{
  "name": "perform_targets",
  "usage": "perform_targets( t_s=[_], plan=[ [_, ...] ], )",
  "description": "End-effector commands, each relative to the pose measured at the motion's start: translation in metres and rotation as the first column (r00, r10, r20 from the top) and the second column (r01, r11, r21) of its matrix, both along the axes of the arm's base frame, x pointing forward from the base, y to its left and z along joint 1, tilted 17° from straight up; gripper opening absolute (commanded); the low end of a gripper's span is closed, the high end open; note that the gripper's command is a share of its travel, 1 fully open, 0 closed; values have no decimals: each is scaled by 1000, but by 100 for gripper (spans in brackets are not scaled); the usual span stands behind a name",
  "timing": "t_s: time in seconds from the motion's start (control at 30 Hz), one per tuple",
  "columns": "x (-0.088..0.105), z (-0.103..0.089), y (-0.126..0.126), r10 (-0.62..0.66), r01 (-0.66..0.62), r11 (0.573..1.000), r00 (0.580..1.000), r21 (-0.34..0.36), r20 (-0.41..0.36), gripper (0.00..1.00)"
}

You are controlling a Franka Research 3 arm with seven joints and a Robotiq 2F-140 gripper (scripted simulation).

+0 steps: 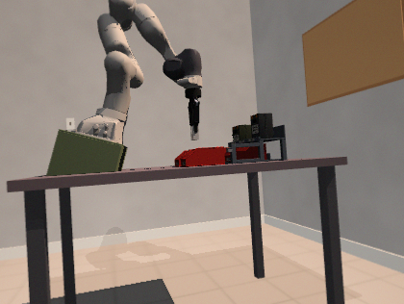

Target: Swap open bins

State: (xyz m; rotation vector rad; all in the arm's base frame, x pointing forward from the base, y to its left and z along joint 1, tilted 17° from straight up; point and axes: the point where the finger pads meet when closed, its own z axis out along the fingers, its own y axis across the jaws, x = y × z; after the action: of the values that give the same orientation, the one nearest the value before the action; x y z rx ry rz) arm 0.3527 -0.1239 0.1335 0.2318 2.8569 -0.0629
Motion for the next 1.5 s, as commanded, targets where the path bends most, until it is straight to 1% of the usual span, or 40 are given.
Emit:
perform_targets(
  t_s=[0.0,0.6,1.47],
  plan=[
    [7,-4,-4,7,-6,1000,1000,-16,18,15],
    [14,-25,-6,7,-6,1000,1000,-16,18,15],
    [14,-28,-6,7,-6,1000,1000,-16,18,15]
  ],
)
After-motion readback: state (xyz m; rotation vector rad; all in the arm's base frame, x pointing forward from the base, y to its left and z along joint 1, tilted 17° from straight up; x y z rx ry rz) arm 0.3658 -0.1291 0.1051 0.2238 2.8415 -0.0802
